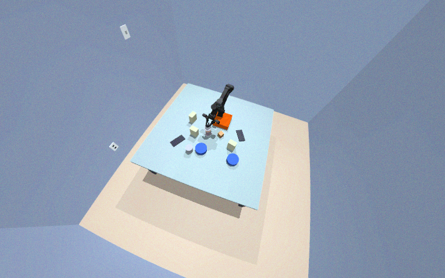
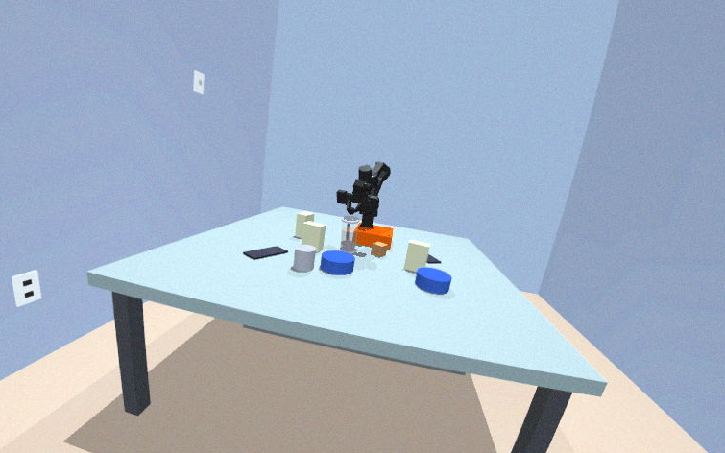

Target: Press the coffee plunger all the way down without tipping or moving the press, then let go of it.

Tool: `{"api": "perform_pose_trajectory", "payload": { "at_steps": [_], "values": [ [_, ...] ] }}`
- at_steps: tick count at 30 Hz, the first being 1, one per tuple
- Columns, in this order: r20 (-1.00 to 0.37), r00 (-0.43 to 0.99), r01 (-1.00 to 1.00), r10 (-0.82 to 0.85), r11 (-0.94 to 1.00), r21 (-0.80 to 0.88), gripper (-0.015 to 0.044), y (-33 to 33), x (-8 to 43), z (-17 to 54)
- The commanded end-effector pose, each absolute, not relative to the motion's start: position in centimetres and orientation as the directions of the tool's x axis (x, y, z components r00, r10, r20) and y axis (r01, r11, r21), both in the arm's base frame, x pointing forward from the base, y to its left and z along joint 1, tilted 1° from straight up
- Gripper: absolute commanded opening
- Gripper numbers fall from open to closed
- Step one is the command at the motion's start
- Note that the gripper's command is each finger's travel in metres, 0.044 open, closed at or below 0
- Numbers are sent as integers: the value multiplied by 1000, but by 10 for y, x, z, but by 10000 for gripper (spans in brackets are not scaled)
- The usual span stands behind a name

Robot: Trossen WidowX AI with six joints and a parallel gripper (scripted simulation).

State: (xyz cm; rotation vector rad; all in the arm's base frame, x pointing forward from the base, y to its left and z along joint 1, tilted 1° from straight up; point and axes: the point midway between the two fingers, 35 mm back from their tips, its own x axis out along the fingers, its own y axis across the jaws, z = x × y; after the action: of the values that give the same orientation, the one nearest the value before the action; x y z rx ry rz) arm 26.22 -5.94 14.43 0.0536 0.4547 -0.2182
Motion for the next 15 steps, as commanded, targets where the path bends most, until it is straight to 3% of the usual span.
{"api": "perform_pose_trajectory", "payload": {
  "at_steps": [1, 15],
  "values": [
    [-465, 864, 222, -195, 975, 3, 126, -59, 263, 137],
    [-465, 864, 222, -195, 975, 3, 126, -60, 265, 137]
  ]
}}
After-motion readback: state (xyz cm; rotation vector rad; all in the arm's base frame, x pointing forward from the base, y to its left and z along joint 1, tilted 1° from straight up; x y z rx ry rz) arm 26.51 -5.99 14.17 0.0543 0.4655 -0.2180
